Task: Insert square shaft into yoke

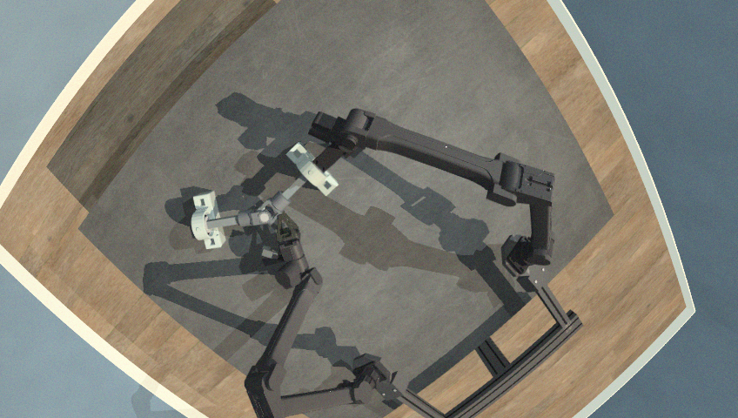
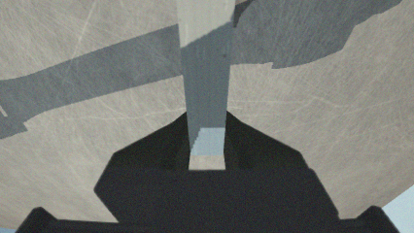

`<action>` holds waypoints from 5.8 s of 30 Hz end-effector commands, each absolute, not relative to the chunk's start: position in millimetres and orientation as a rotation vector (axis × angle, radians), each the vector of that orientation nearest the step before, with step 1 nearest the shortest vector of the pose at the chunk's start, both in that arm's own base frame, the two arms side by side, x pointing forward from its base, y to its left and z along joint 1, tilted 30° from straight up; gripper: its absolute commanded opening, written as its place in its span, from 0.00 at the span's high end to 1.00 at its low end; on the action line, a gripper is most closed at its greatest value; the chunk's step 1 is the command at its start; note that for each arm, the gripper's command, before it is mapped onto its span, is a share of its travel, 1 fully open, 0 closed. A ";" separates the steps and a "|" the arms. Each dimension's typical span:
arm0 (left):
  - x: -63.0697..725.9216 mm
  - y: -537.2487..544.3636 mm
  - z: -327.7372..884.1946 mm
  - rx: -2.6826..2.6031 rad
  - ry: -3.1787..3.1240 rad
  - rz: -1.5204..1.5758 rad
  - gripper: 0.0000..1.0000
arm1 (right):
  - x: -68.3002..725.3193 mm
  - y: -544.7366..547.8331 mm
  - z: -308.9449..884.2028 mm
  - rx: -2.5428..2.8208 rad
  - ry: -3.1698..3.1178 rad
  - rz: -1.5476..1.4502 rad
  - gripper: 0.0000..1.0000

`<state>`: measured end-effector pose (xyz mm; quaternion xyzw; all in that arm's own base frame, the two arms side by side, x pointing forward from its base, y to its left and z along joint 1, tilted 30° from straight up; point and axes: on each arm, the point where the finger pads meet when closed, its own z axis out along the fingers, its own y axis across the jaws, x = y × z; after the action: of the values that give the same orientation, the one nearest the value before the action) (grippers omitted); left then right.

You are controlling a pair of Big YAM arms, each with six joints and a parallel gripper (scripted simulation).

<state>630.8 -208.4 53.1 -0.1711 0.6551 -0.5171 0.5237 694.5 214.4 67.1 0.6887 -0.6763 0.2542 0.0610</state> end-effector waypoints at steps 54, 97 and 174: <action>608.6 -184.9 77.6 -0.422 1.499 -1.285 0.23 | 683.2 258.3 120.2 2.162 -2.129 0.861 0.53; 607.6 -274.7 39.2 -0.103 1.841 -0.797 0.00 | 608.4 307.2 119.8 2.248 -2.455 0.717 0.36; 640.0 -272.2 128.6 0.407 2.206 0.340 0.00 | 395.8 429.5 65.1 2.368 -3.729 -0.068 0.36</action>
<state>617.9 -244.5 73.7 0.2163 0.8873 0.1615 0.3739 398.8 421.8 56.6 0.4371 -0.6831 -0.0020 -0.5850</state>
